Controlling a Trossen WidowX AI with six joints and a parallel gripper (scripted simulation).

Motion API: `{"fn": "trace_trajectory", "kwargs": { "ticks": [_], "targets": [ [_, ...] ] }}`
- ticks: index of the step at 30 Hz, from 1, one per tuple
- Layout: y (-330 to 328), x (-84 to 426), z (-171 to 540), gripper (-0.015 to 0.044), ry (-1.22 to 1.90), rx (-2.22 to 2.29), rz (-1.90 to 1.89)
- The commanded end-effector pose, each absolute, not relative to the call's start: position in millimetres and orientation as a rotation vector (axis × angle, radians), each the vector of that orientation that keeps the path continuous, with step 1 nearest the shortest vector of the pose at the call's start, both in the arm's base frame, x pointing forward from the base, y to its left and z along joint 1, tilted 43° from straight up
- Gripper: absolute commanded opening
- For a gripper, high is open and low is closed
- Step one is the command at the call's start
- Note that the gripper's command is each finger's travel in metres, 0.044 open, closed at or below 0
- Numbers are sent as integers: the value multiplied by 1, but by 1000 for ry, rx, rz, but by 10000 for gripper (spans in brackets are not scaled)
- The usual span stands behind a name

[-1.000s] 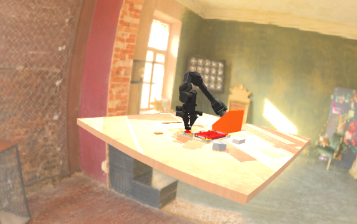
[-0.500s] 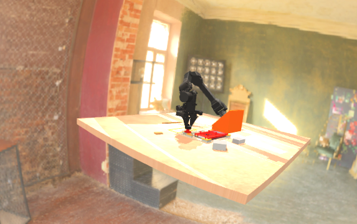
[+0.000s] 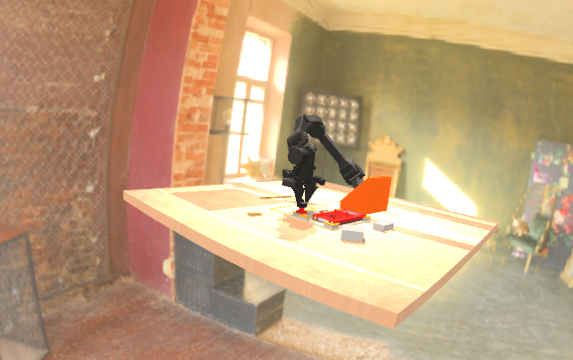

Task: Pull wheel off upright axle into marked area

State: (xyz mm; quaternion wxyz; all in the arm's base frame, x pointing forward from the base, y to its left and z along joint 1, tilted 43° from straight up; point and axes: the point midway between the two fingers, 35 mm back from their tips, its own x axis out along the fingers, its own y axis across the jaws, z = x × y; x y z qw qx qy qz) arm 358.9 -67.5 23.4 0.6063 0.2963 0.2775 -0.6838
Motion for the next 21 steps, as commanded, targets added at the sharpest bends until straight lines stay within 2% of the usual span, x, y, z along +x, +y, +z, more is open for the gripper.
{"fn": "trace_trajectory", "kwargs": {
  "ticks": [1, 21],
  "targets": [
    [-63, 360, 27, 0, 643, 685, -1574],
    [-58, 361, 31, 0, 644, 684, -1574]
  ]
}}
